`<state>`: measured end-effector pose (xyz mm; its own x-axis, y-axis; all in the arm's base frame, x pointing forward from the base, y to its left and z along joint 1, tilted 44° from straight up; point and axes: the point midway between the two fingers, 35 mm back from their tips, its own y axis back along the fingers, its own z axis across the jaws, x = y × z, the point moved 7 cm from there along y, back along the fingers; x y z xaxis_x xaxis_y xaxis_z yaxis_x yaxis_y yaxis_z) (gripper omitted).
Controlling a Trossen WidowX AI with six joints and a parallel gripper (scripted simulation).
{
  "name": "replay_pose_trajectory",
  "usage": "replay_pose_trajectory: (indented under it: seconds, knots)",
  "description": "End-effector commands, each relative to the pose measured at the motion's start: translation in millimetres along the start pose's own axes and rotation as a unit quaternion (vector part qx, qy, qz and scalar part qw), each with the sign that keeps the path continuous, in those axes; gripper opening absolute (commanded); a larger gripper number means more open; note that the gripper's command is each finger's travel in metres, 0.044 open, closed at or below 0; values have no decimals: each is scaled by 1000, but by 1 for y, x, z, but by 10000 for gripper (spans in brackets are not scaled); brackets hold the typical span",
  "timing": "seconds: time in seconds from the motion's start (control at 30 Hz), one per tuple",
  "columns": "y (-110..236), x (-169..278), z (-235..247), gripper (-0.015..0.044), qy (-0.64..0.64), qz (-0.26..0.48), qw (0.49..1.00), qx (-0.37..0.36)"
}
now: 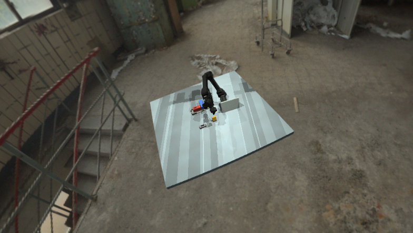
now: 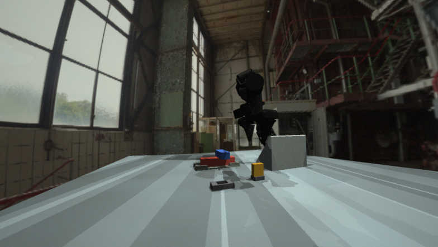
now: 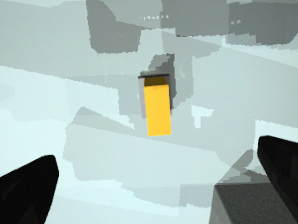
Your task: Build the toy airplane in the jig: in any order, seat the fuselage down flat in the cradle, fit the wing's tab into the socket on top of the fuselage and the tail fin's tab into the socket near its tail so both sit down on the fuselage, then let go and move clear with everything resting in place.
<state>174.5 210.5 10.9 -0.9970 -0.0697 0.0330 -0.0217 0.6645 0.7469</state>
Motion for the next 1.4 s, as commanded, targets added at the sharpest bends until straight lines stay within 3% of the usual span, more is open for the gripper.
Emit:
replay_pose_trajectory:
  seconds: [0.0, 1.37]
  knots:
    - [-39, 3, -2, 440, 3, 6, 1000, 11]
    - [-110, 4, -4, 440, 2, 6, 1000, 12]
